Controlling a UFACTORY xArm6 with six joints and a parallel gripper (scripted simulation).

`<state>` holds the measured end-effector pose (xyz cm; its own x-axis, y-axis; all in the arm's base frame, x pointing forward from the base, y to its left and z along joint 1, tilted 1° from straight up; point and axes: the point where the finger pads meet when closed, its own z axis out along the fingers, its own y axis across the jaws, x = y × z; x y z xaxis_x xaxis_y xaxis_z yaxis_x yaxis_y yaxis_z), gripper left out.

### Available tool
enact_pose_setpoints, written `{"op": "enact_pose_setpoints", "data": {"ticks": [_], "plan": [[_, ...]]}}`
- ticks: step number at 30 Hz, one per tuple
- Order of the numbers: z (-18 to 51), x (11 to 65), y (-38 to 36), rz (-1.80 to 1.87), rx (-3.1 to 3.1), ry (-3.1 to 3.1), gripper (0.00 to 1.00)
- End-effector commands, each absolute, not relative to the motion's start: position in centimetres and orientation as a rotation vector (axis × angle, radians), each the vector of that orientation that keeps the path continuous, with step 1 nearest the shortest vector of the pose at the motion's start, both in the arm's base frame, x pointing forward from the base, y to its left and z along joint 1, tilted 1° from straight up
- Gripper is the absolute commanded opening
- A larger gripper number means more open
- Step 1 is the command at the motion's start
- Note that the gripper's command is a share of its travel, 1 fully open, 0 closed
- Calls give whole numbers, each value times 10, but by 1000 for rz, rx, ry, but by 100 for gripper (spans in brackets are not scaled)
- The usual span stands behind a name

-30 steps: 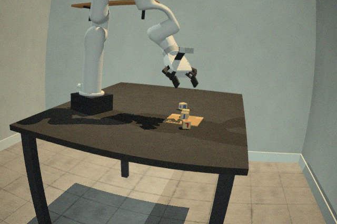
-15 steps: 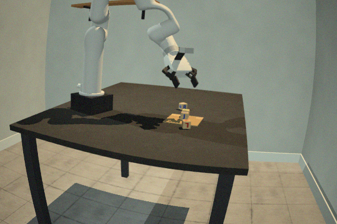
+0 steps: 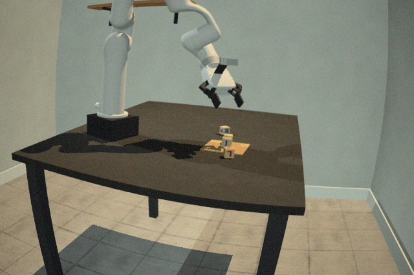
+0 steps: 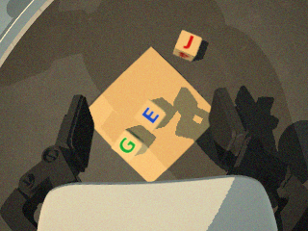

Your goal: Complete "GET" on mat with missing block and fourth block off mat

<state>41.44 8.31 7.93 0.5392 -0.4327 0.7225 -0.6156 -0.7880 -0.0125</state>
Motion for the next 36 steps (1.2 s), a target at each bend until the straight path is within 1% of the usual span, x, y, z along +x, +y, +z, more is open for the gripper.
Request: {"op": "enact_pose_setpoints", "data": {"ticks": [1,3,6,8,10,12,36], "plan": [[81,415,84,1093,2535,-882,100],[80,420,77,1096,2535,-883,100],[79,445,25,1103,2534,-885,100],[79,445,25,1103,2534,-885,100],[76,454,-10,1096,2535,-883,100],[76,455,-17,1094,2535,-882,100],[75,455,-19,1093,2535,-882,100]]}}
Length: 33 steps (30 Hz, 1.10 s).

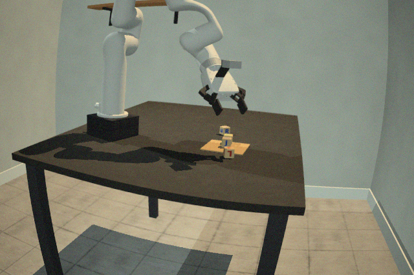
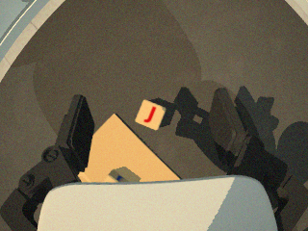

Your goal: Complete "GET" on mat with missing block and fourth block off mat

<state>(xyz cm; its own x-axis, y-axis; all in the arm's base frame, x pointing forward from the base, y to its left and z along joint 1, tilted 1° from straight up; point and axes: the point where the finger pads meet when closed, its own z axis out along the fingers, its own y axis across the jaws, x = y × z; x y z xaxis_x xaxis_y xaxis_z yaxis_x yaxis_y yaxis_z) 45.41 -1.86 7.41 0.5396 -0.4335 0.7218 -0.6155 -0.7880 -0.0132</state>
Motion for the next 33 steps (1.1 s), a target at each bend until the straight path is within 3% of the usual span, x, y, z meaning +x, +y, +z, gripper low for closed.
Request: {"op": "enact_pose_setpoints", "data": {"ticks": [1,27,33], "plan": [[75,455,-19,1093,2535,-882,100],[75,455,-18,1093,2536,-881,100],[78,473,22,1108,2665,-634,100]]}}
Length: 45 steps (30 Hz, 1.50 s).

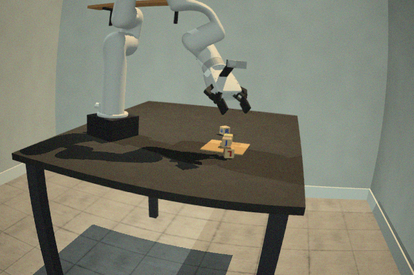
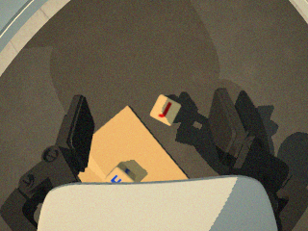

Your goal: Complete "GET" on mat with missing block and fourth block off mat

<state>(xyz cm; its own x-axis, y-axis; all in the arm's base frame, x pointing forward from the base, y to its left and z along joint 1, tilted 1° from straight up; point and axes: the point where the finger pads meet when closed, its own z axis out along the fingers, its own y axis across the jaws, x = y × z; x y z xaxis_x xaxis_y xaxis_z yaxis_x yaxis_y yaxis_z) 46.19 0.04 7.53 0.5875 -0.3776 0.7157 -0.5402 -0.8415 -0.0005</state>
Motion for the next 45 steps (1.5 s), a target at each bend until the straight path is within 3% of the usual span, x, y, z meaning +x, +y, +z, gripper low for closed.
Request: {"op": "enact_pose_setpoints", "data": {"ticks": [1,24,45], "plan": [[78,475,30,1110,2687,-583,100],[83,480,185,1061,2881,636,100],[77,420,275,803,2476,1869,100]]}}
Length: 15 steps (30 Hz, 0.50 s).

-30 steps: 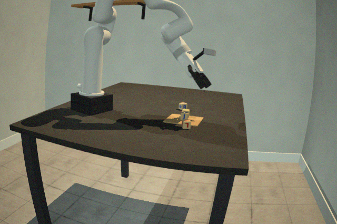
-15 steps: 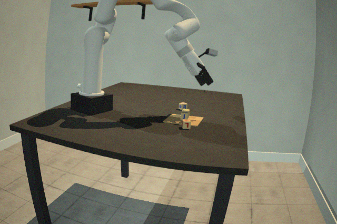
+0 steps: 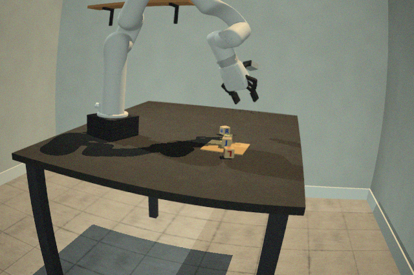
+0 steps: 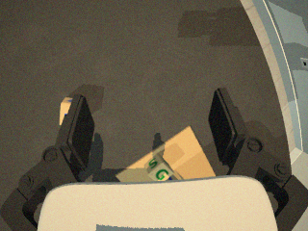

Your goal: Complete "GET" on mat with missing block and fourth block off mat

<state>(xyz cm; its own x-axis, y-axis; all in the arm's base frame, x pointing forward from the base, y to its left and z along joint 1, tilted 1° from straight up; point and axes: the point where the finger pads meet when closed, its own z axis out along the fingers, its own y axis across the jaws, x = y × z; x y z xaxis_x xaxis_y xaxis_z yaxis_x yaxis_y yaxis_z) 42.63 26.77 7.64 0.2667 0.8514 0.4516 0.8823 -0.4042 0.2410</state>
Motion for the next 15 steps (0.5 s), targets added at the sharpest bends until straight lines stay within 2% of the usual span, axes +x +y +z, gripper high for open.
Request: {"op": "enact_pose_setpoints", "data": {"ticks": [1,15], "plan": [[77,416,278,-752,-2341,-1852,100],[74,377,289,-481,-1833,-2436,100]]}}
